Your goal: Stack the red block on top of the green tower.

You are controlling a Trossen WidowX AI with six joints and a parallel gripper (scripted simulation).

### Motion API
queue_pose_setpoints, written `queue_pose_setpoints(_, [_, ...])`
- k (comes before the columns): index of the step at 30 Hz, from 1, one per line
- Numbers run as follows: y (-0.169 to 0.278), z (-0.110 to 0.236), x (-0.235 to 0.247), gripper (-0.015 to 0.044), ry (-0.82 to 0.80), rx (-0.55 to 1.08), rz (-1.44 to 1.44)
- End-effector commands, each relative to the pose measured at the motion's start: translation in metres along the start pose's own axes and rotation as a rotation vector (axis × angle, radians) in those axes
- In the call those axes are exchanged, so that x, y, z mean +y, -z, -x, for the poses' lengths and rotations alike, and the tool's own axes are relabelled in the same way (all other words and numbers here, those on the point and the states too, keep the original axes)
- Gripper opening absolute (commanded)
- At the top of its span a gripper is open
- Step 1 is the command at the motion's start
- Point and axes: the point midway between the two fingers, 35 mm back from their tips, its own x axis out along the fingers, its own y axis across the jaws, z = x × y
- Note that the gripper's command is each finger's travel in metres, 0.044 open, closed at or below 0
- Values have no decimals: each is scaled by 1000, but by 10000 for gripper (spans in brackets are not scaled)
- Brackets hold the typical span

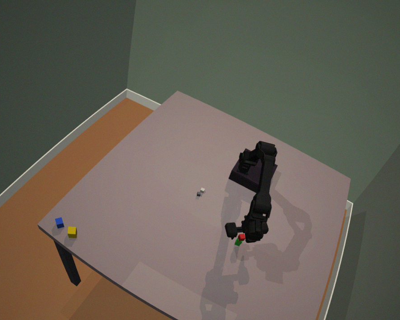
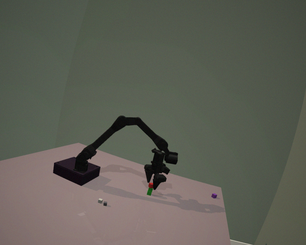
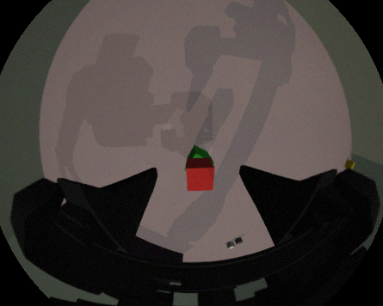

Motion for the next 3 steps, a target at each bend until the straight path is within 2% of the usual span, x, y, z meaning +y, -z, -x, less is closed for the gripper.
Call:
queue_pose_setpoints(1, [0,0,0,440,0,0,0])
queue_pose_setpoints(3, [0,0,0,440,0,0,0])
